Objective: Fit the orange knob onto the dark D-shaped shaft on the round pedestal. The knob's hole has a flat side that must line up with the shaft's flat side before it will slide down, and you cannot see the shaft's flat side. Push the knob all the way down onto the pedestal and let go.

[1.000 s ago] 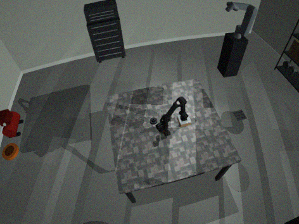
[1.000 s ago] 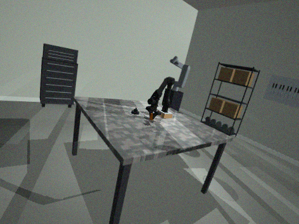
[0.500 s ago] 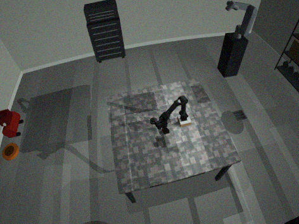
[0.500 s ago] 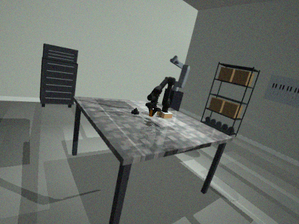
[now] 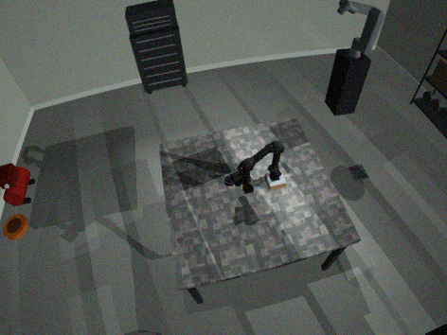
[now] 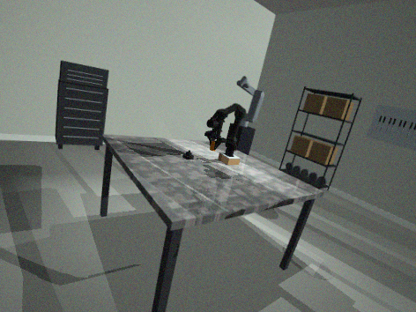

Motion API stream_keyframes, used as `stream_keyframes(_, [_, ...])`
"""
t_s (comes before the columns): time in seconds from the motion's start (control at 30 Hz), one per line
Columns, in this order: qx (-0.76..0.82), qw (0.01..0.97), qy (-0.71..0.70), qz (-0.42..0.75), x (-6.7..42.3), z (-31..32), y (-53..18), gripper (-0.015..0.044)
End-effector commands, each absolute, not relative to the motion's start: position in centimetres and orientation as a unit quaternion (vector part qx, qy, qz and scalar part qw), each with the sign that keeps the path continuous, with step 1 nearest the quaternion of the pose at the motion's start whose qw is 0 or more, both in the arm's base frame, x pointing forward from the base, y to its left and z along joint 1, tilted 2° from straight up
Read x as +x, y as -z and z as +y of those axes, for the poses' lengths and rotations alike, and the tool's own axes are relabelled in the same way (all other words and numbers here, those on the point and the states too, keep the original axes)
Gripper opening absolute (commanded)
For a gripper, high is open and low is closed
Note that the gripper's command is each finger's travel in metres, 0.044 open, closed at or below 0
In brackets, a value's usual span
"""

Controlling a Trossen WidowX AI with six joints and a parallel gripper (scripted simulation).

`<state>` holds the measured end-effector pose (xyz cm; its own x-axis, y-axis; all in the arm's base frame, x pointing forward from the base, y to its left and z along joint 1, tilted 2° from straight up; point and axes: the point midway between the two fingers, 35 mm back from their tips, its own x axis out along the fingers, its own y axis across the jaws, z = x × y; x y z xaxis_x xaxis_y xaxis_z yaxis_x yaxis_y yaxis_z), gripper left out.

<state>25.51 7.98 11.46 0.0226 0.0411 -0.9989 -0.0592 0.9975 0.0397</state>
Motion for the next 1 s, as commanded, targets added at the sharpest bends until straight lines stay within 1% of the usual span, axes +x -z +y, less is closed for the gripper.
stream_keyframes(0.0, [-0.007, 0.714, -0.039, 0.699, 25.1, 7.8, -13.2, 0.0000])
stream_keyframes(0.23, [-0.008, 0.714, -0.039, 0.699, 25.4, 7.4, -13.1, 0.0000])
stream_keyframes(0.97, [-0.007, 0.716, -0.033, 0.697, 29.3, 2.8, -11.5, 0.0000])
